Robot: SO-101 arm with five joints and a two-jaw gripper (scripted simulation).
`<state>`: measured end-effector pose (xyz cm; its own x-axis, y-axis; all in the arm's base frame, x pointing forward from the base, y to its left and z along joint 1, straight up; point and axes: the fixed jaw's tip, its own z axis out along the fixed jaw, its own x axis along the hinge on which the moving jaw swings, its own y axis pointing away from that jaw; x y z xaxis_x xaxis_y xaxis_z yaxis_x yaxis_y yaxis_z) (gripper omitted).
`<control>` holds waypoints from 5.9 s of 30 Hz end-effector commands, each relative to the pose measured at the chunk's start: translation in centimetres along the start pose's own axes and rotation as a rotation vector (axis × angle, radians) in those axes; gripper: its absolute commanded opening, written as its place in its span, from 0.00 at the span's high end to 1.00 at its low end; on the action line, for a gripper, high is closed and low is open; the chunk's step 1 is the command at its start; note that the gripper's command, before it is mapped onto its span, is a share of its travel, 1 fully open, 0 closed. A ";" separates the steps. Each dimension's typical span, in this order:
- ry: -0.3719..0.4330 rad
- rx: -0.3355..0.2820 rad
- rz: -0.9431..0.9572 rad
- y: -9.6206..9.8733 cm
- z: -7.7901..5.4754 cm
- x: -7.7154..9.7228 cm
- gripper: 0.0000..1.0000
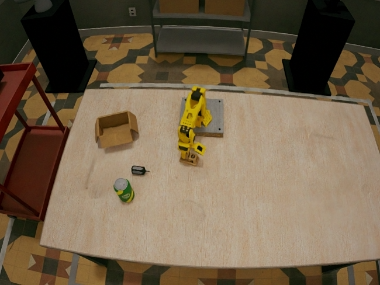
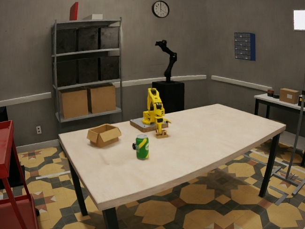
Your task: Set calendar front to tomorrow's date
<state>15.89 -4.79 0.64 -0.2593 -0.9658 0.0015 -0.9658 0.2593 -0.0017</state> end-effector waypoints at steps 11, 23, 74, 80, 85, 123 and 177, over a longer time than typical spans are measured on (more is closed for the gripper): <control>-0.002 -0.011 0.000 0.2 0.6 0.0 1.00; -0.002 -0.011 -0.001 0.2 1.1 0.0 1.00; -0.002 -0.011 -0.002 0.2 1.7 0.0 0.73; -0.002 -0.011 -0.002 0.2 1.7 0.0 0.67; -0.002 -0.011 -0.002 0.2 1.7 0.0 0.65; -0.002 -0.011 -0.002 0.2 -4.4 0.0 0.64; -0.007 0.018 0.443 1.4 -6.0 -1.7 0.64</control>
<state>15.38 -3.20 6.51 -0.6049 -0.7963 -0.0092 -0.7959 0.6049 -0.0235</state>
